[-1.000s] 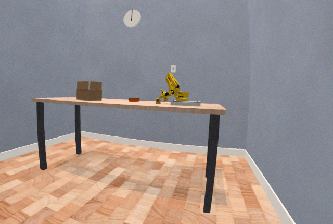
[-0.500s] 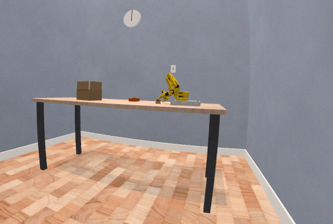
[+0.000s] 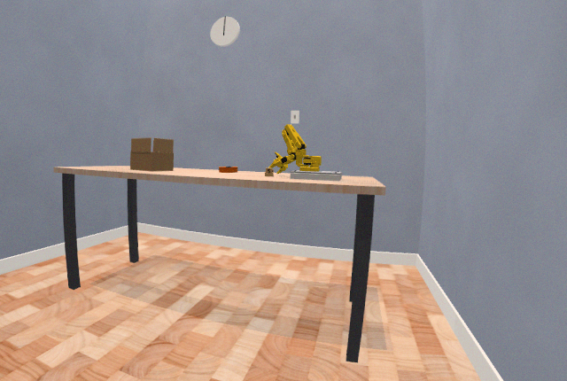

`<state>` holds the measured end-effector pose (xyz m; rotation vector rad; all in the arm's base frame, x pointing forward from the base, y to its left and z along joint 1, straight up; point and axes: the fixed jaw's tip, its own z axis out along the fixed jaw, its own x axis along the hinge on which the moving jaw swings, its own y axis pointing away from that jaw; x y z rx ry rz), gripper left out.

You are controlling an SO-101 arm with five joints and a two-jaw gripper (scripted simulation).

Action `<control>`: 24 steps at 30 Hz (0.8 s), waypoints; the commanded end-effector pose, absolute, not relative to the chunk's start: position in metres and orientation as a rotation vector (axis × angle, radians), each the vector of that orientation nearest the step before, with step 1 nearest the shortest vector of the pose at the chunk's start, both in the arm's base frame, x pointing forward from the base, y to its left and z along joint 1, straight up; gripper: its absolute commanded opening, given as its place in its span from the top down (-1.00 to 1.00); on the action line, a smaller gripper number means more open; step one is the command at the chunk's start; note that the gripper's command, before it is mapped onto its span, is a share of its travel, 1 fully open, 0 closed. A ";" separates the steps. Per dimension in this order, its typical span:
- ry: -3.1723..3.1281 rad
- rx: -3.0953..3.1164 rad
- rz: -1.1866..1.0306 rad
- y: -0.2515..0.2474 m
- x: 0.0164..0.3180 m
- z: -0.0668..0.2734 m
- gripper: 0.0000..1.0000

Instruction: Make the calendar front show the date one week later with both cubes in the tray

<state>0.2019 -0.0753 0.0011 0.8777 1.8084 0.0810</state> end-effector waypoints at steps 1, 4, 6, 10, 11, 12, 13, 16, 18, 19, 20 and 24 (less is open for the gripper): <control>1.684 1.032 0.233 -0.074 0.201 0.016 0.29; 1.665 1.014 0.241 -0.075 0.203 0.020 0.29; 1.665 1.014 0.241 -0.075 0.203 0.020 0.29; 1.626 1.009 0.266 -0.075 0.205 0.028 0.30; 1.623 1.002 0.266 -0.075 0.205 0.029 0.30; 1.619 0.998 0.268 -0.076 0.205 0.030 0.30; 1.612 0.997 0.272 -0.076 0.205 0.031 0.30; 1.596 0.994 0.281 -0.076 0.206 0.035 0.30; 1.595 0.991 0.280 -0.076 0.206 0.035 0.30; 1.595 0.990 0.280 -0.076 0.206 0.035 0.30; 1.595 0.990 0.280 -0.076 0.206 0.035 0.30; 1.595 0.990 0.280 -0.076 0.206 0.035 0.30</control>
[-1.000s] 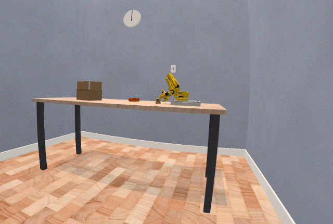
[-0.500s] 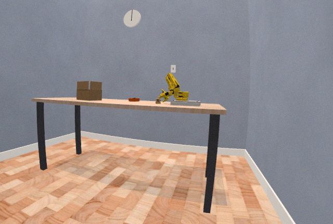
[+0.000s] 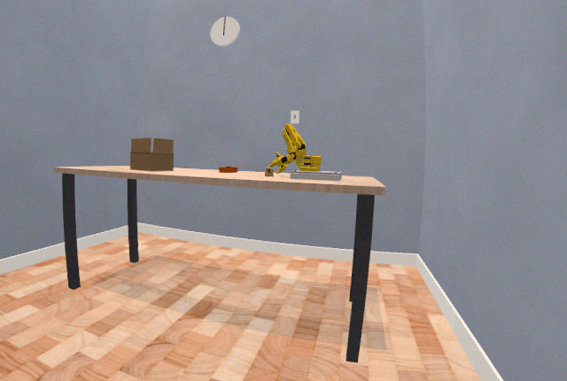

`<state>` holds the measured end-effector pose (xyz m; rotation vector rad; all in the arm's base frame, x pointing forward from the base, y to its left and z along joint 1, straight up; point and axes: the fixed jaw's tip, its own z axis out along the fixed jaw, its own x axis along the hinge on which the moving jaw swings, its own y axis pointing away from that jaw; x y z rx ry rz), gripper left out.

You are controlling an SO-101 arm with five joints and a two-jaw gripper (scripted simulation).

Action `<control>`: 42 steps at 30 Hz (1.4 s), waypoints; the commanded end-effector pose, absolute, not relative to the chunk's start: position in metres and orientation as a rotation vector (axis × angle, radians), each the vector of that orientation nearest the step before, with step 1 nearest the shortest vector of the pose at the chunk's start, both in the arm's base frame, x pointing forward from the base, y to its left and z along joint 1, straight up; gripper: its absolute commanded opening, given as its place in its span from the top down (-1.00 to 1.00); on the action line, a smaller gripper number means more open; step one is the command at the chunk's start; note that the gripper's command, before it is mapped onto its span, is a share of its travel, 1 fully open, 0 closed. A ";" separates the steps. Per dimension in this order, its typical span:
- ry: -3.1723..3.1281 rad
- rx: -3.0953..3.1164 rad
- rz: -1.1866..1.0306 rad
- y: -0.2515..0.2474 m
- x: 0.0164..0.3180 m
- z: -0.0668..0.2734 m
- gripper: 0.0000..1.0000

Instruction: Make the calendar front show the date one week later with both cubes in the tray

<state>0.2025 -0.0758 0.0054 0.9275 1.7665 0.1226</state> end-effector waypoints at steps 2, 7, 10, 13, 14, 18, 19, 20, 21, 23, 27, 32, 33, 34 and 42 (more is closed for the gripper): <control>1.595 0.990 0.280 -0.076 0.206 0.035 0.30; 1.594 0.989 0.280 -0.076 0.206 0.035 0.30; 1.594 0.990 0.280 -0.076 0.206 0.035 0.30; 1.585 0.996 0.286 -0.076 0.207 0.037 0.30; 1.574 1.002 0.294 -0.077 0.207 0.038 0.30; 1.508 1.028 0.339 -0.078 0.210 0.048 0.30; 1.490 1.035 0.351 -0.078 0.211 0.050 0.30; 1.473 1.042 0.364 -0.079 0.212 0.053 0.30; 1.455 1.050 0.377 -0.079 0.213 0.056 0.30; 1.419 1.063 0.404 -0.080 0.216 0.061 0.30; 1.348 1.091 0.463 -0.083 0.224 0.074 0.30; 1.299 1.125 0.520 -0.088 0.241 0.088 0.30; 1.299 1.125 0.520 -0.088 0.241 0.088 0.30; 1.315 1.125 0.508 -0.089 0.243 0.087 0.30; 1.471 1.123 0.405 -0.095 0.263 0.077 0.30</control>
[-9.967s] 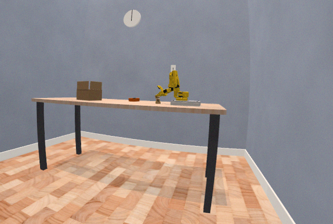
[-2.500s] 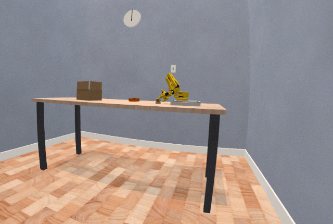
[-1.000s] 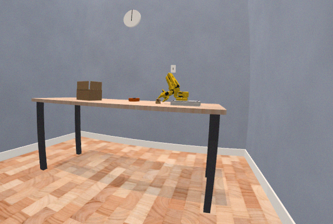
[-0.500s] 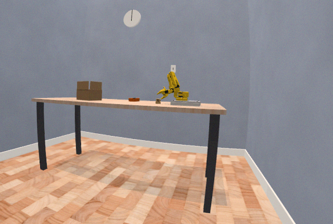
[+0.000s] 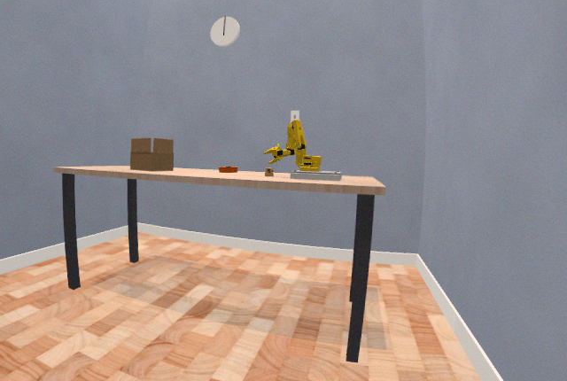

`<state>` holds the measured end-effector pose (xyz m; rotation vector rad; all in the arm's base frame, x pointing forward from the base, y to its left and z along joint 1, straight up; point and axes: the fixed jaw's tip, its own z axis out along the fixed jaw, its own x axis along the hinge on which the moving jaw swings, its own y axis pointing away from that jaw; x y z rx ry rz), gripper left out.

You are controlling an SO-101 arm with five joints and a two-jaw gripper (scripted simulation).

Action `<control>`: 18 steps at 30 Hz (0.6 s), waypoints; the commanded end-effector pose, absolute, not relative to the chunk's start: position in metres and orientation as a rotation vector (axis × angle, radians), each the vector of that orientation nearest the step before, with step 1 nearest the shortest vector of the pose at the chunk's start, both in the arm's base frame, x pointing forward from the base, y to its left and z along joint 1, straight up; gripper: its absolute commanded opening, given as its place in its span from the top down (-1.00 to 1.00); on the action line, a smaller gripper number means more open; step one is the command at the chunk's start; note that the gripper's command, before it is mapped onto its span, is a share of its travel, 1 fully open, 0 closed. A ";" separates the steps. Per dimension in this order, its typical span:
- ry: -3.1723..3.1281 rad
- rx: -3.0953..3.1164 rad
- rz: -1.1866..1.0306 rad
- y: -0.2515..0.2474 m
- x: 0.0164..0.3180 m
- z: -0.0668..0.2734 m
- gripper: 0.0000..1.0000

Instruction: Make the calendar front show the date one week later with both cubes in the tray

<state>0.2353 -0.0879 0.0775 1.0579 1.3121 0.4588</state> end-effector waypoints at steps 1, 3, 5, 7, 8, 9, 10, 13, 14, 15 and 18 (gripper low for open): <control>1.493 1.121 0.391 -0.096 0.265 0.076 0.30; 1.510 1.110 0.375 -0.096 0.266 0.076 0.30; 1.516 1.100 0.368 -0.096 0.265 0.075 0.30; 1.521 1.096 0.364 -0.096 0.265 0.075 0.30; 1.521 1.096 0.364 -0.096 0.265 0.075 0.30; 1.536 1.091 0.354 -0.097 0.267 0.075 0.30; 1.542 1.087 0.350 -0.097 0.267 0.075 0.30; 1.561 1.075 0.336 -0.097 0.268 0.076 0.30; 1.567 1.071 0.332 -0.097 0.269 0.076 0.30; 1.574 1.068 0.328 -0.097 0.269 0.076 0.30; 1.594 1.057 0.315 -0.097 0.269 0.077 0.30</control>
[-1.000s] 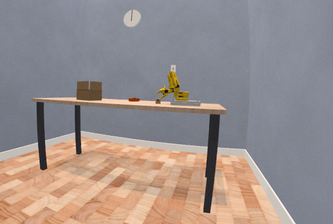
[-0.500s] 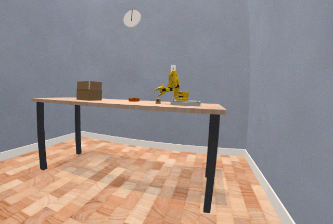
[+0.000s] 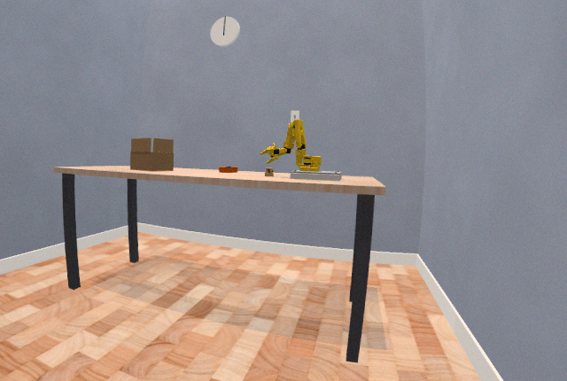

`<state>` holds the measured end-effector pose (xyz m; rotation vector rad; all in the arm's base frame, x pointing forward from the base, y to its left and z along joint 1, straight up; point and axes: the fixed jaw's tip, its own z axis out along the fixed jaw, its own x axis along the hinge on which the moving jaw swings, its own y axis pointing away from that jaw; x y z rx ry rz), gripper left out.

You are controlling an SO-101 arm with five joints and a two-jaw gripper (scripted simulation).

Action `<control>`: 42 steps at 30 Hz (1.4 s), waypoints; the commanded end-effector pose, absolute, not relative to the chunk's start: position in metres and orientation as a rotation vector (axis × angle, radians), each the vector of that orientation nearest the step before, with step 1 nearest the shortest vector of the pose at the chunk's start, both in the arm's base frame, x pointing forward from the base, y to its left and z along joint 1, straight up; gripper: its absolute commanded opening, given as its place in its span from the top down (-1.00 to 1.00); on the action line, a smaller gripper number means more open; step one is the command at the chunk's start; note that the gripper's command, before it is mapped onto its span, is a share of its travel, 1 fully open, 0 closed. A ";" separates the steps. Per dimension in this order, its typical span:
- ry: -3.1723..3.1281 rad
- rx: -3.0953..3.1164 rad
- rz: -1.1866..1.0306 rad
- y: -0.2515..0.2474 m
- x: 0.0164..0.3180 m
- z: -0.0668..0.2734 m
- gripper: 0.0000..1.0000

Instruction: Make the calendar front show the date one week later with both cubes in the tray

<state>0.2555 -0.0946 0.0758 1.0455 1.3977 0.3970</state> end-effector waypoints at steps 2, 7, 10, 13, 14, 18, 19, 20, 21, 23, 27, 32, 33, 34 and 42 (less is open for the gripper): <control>1.608 1.049 0.306 -0.097 0.270 0.078 0.30; 1.629 1.039 0.294 -0.097 0.270 0.079 0.30; 1.663 1.026 0.273 -0.097 0.270 0.081 0.30; 1.684 1.016 0.262 -0.097 0.269 0.083 0.30; 1.690 1.013 0.258 -0.097 0.269 0.083 0.30; 1.718 1.001 0.244 -0.096 0.268 0.085 0.30; 1.724 0.998 0.240 -0.096 0.267 0.086 0.30; 1.731 0.996 0.237 -0.096 0.267 0.086 0.30; 1.738 0.993 0.233 -0.096 0.267 0.087 0.30; 1.744 0.990 0.230 -0.095 0.266 0.087 0.30; 1.776 0.979 0.212 -0.095 0.265 0.089 0.30; 1.809 0.966 0.195 -0.094 0.262 0.092 0.30; 1.816 0.963 0.191 -0.094 0.262 0.092 0.30; 1.822 0.960 0.188 -0.093 0.261 0.093 0.30; 1.873 0.938 0.158 -0.092 0.258 0.097 0.30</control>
